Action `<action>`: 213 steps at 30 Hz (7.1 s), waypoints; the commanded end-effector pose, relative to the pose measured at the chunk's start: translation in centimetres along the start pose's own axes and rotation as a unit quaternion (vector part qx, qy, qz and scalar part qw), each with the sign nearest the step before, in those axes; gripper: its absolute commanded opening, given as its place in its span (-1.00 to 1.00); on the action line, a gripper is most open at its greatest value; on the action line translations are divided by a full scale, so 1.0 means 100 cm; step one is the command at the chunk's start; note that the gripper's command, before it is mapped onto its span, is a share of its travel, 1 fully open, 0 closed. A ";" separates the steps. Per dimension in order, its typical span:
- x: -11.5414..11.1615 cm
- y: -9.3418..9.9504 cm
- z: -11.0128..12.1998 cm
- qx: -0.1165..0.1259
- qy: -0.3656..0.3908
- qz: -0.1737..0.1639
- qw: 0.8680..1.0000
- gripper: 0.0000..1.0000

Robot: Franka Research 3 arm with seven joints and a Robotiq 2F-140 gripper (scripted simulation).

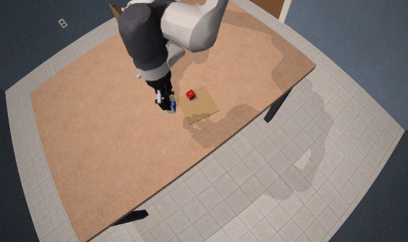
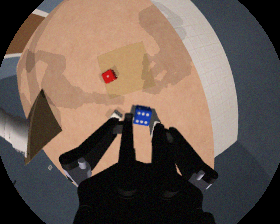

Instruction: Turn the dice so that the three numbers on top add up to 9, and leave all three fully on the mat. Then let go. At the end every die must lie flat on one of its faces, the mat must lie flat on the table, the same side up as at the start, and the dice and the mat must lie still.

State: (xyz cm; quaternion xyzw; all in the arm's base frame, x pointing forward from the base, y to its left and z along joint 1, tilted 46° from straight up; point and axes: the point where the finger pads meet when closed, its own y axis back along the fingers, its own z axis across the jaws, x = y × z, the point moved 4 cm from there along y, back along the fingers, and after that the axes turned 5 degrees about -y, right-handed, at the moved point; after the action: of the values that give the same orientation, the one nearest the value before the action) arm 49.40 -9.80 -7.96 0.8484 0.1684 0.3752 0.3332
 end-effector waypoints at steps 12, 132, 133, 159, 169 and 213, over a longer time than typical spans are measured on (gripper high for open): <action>0.003 0.000 -0.003 -0.004 0.178 0.001 0.984 -0.68; 0.037 0.000 -0.031 -0.008 0.928 0.001 0.372 -0.68; 0.037 0.000 -0.031 -0.008 0.931 0.001 0.366 -0.68; 0.045 0.000 -0.038 -0.007 0.991 -0.001 0.135 -0.68; 0.048 0.001 -0.040 -0.007 0.999 -0.002 0.047 -0.68; 0.061 0.001 -0.053 -0.004 0.926 -0.004 -0.378 -0.68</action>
State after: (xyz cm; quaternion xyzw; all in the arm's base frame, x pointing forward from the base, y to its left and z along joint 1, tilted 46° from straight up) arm 49.63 -4.41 -2.04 0.6249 -0.2664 -0.6874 0.2568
